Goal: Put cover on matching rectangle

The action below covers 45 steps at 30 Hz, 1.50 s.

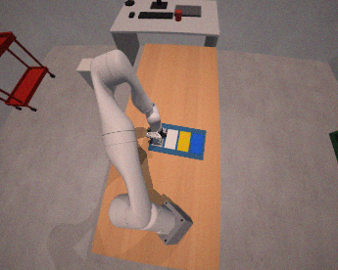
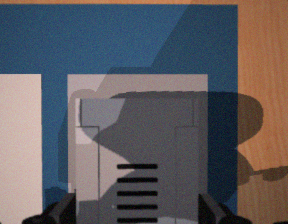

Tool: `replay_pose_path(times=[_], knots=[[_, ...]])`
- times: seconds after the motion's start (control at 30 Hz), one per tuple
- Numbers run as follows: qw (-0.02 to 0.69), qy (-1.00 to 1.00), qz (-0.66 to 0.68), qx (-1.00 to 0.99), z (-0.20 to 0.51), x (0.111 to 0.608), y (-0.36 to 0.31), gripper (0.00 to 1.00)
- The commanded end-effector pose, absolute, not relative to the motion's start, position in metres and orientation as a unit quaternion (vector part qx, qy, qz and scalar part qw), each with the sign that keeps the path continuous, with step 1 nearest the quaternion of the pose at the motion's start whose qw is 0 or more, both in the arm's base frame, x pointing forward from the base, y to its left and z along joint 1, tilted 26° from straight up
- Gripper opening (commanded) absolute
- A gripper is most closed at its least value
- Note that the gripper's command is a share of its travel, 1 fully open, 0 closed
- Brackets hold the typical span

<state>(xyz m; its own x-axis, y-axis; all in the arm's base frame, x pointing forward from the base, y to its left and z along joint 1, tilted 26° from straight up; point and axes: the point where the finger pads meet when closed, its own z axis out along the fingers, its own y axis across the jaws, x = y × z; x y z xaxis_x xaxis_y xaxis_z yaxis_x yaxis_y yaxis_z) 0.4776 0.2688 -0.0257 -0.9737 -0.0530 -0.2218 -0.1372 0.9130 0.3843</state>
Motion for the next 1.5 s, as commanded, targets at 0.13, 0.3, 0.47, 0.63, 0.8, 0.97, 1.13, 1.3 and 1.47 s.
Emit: replay_pose_path(times=[0.13, 0.3, 0.47, 0.63, 0.8, 0.97, 1.13, 1.3, 1.47], knots=[[0.108, 0.972, 0.201, -0.051, -0.0255, 0.4807, 0.2683, 0.73], [0.108, 0.972, 0.201, -0.051, -0.0255, 0.4807, 0.2683, 0.0], [0.108, 0.972, 0.201, -0.051, -0.0255, 0.4807, 0.2683, 0.0], [0.108, 0.972, 0.201, -0.051, -0.0255, 0.4807, 0.2683, 0.0], [0.108, 0.972, 0.201, -0.051, -0.0255, 0.4807, 0.2683, 0.0], [0.108, 0.972, 0.201, -0.051, -0.0255, 0.4807, 0.2683, 0.0], [0.108, 0.972, 0.201, -0.051, -0.0255, 0.4807, 0.2683, 0.0], [0.108, 0.972, 0.201, -0.051, -0.0255, 0.4807, 0.2683, 0.0], [0.108, 0.972, 0.201, -0.051, -0.0255, 0.4807, 0.2683, 0.01]])
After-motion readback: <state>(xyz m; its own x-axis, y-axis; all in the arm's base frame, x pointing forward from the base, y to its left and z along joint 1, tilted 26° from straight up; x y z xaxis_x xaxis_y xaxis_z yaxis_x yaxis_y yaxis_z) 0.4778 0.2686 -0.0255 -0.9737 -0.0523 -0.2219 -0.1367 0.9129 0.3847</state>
